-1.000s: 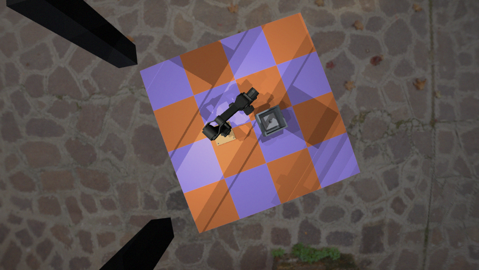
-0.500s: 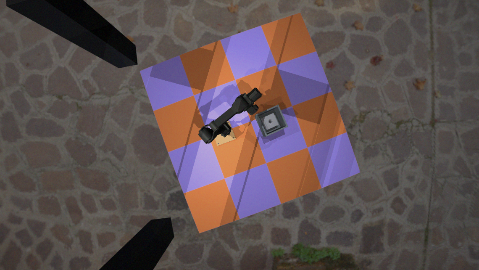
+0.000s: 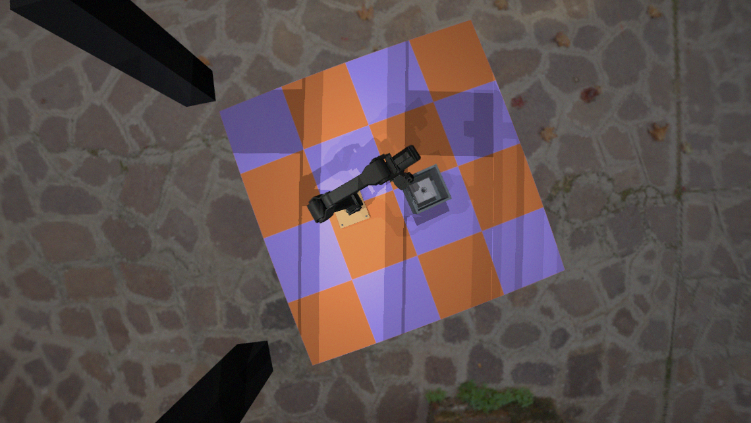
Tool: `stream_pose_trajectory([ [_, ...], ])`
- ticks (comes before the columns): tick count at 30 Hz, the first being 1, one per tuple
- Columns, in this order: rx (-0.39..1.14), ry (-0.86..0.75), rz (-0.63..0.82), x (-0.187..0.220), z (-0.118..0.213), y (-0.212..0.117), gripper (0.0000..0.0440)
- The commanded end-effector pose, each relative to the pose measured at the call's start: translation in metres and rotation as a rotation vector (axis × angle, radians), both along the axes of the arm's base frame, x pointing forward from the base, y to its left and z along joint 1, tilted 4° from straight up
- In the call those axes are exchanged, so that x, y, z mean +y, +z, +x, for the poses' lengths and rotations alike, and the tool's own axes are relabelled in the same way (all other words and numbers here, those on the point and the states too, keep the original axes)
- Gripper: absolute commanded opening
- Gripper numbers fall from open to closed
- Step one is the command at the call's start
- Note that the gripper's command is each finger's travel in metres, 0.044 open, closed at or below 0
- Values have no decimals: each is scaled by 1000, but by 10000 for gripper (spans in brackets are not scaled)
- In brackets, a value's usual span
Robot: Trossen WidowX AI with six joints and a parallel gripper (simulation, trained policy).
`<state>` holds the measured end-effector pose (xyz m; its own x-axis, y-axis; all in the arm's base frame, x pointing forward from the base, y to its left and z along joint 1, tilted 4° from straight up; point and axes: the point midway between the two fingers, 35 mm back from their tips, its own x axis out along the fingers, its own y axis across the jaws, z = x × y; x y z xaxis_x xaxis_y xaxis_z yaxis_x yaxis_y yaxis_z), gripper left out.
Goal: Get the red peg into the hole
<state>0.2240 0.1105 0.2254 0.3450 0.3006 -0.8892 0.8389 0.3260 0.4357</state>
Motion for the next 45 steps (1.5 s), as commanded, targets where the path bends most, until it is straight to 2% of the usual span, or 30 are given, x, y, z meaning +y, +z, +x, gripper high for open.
stream_pose_trajectory([
  [1,-13,-32,-43,-18,7,6,0],
  [21,128,-133,-140,-80,37,-19,0],
  [35,209,-136,-135,-102,59,-51,0],
  [45,249,-101,-102,-104,74,-81,7],
])
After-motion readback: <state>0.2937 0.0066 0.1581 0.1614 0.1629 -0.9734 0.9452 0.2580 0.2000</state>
